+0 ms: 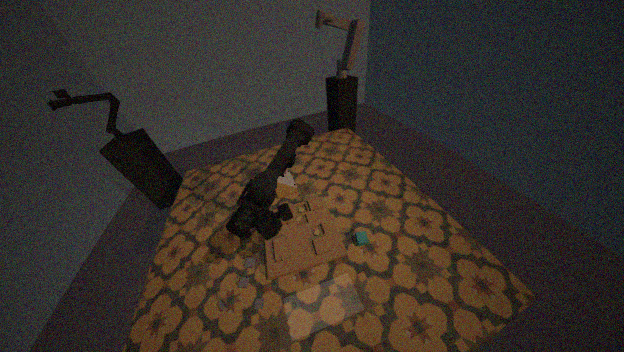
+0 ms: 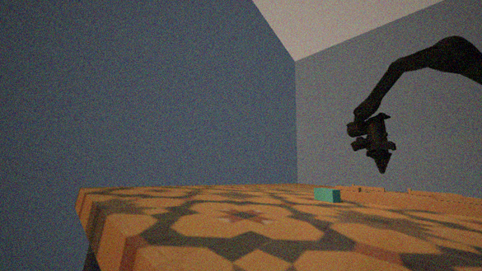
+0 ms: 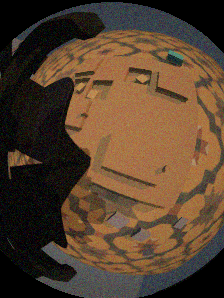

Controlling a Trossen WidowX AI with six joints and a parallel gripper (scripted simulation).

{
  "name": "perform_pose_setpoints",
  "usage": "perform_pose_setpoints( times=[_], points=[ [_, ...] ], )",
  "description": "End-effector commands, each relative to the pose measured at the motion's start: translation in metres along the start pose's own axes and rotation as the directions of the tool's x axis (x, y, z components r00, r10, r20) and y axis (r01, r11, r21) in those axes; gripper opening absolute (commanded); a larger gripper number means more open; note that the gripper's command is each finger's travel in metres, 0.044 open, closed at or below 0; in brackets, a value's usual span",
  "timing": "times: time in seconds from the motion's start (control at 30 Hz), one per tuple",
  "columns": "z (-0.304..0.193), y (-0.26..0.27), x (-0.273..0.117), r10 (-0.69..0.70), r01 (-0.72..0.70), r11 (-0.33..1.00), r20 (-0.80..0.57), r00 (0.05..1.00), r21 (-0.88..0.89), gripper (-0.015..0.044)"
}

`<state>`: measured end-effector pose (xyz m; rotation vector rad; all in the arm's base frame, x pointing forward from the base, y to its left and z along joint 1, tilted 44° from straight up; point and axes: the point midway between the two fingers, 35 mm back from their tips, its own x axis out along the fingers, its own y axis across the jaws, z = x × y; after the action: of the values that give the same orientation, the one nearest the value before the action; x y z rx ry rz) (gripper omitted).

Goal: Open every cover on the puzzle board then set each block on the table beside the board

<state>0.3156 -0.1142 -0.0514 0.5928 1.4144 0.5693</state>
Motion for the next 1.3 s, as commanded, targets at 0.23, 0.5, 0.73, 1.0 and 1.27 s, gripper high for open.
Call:
perform_pose_setpoints(
  times=[0.23, 0.5, 0.73, 1.0, 1.27],
  points=[
    [0.0115, -0.0192, 0.0010, -0.006, 0.006, 0.985, 0.002, 1.000, 0.175, 0.0000],
    [0.0115, -0.0192, 0.0010, -0.006, 0.006, 0.985, 0.002, 1.000, 0.175, 0.0000],
    [0.0115, -0.0192, 0.0010, -0.006, 0.006, 0.985, 0.002, 1.000, 0.175, 0.0000],
    [0.0115, -0.0192, 0.0010, -0.006, 0.006, 0.985, 0.002, 1.000, 0.175, 0.0000],
    [0.0117, -0.0193, 0.0035, -0.006, 0.006, 0.985, 0.002, 1.000, 0.175, 0.0000]
  ],
)
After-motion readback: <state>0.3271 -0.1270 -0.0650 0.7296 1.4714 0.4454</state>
